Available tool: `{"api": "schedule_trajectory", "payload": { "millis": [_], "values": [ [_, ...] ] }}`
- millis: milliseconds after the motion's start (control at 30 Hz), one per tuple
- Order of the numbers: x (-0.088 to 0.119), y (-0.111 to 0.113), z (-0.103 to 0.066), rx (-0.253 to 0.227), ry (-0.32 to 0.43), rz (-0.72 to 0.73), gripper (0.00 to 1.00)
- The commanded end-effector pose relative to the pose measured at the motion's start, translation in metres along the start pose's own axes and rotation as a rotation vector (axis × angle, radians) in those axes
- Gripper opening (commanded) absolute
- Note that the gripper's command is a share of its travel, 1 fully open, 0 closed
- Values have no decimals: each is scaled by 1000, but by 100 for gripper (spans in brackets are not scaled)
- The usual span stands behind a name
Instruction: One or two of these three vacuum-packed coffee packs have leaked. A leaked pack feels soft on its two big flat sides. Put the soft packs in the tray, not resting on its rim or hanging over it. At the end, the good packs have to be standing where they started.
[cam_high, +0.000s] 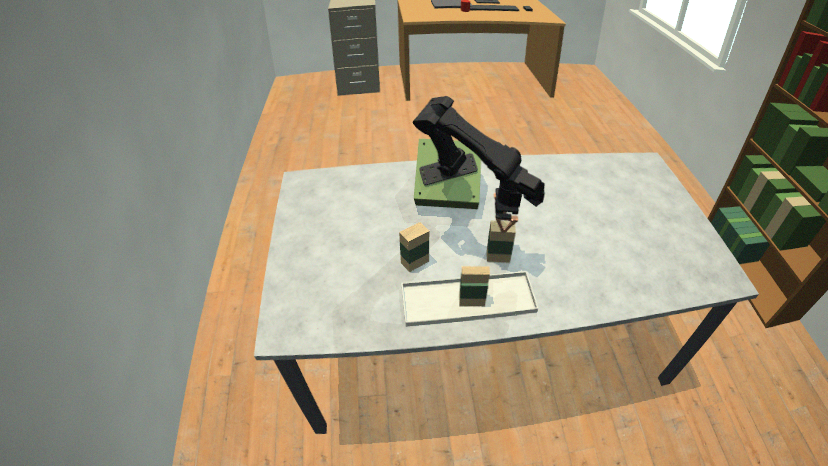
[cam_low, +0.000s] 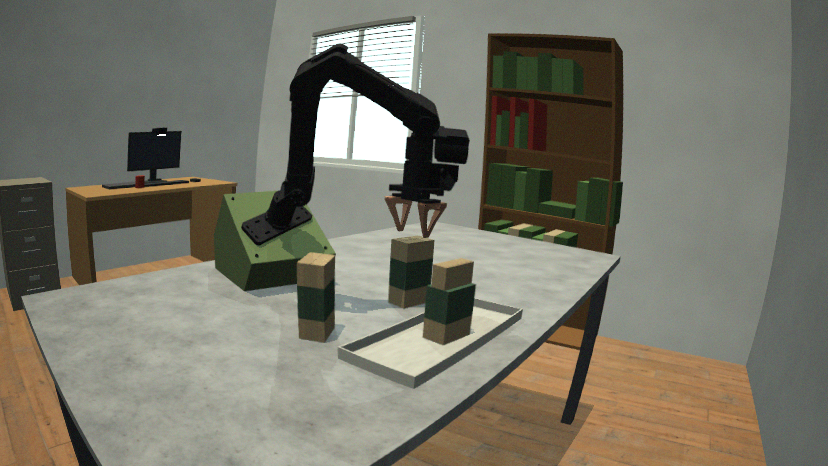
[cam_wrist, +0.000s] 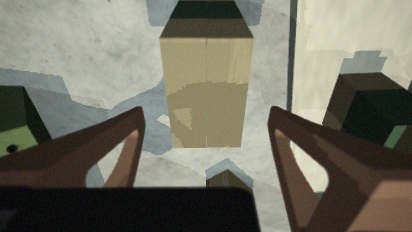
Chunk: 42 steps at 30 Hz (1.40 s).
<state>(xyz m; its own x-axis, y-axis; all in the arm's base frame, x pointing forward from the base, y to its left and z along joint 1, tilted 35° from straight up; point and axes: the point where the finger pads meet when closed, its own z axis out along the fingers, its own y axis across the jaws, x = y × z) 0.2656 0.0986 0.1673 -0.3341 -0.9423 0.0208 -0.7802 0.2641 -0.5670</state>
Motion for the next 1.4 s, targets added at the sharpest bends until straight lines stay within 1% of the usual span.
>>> {"api": "schedule_trajectory", "payload": {
  "millis": [0, 100, 1367],
  "values": [
    [-11, -7, -10, 17, -49, 10, 77],
    [-13, -4, -5, 4, -33, 4, 77],
    [-13, -4, -5, 4, -33, 2, 77]
  ]
}}
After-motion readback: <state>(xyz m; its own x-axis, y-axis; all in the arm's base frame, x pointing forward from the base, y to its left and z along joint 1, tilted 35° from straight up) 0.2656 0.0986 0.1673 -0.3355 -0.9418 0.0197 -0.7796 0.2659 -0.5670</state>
